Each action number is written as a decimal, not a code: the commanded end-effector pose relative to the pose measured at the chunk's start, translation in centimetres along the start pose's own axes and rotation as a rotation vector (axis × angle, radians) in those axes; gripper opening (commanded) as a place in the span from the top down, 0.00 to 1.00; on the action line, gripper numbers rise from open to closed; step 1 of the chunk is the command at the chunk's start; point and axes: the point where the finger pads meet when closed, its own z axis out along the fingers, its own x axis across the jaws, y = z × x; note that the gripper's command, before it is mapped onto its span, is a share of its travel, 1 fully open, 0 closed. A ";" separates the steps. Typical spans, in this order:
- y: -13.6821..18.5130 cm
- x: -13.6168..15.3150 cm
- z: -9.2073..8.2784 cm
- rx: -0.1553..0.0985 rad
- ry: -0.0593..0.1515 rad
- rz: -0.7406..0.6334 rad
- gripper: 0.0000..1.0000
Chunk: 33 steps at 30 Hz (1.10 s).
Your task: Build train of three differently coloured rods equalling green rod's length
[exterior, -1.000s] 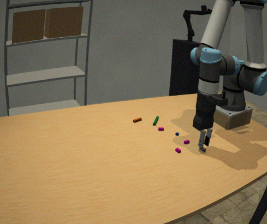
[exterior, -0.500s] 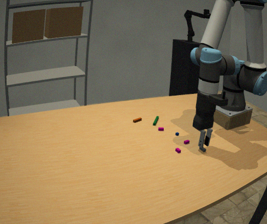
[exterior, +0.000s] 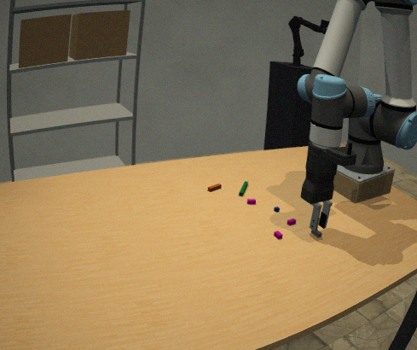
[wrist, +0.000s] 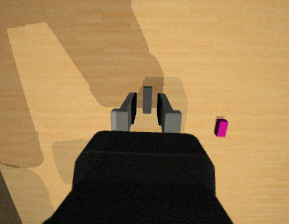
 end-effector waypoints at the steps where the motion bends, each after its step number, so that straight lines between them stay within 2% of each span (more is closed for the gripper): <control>1: 0.0 0.0 0.0 0.000 0.001 0.000 0.46; 33: 0.0 0.0 1.7 0.000 0.001 0.000 0.46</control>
